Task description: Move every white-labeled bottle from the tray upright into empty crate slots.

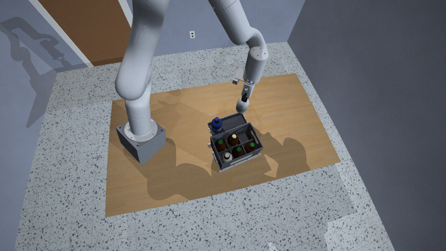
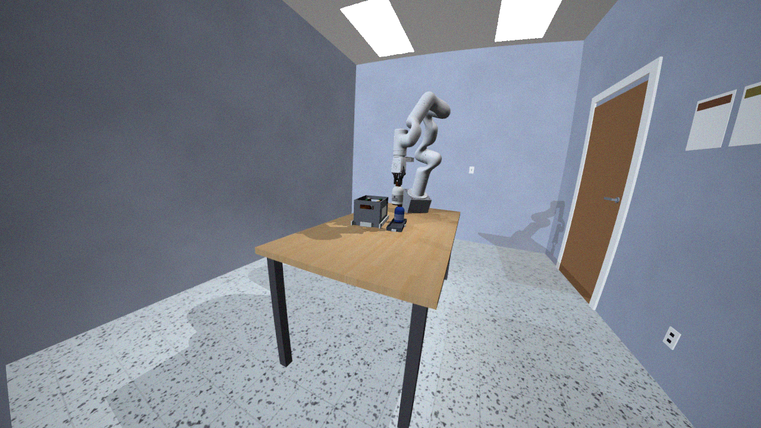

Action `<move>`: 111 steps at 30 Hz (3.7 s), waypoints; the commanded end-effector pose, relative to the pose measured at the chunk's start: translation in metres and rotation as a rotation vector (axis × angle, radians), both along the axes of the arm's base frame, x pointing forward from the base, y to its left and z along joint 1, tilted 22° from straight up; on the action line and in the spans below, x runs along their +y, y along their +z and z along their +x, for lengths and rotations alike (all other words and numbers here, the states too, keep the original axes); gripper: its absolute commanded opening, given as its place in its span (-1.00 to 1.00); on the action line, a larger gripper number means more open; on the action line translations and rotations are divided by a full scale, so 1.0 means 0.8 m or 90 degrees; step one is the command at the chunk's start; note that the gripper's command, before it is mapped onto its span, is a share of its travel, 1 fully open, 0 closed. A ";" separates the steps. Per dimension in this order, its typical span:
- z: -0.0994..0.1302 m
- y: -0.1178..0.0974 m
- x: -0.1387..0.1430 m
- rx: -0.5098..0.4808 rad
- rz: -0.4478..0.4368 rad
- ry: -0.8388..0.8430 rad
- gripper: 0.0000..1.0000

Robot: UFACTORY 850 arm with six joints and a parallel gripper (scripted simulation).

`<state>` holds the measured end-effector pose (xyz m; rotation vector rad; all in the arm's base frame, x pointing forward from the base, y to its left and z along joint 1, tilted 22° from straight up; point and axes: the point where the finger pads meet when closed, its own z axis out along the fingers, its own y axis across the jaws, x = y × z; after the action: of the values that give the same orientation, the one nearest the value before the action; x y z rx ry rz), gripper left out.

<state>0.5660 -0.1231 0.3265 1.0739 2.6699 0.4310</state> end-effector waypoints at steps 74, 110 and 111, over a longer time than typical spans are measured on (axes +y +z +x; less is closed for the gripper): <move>-0.007 0.025 -0.005 -0.002 -0.001 0.000 -1.00; -0.008 0.023 -0.014 -0.002 -0.001 0.000 -1.00; -0.008 0.023 -0.015 -0.002 -0.001 0.000 -1.00</move>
<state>0.5590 -0.1320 0.3438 1.0739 2.6700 0.4310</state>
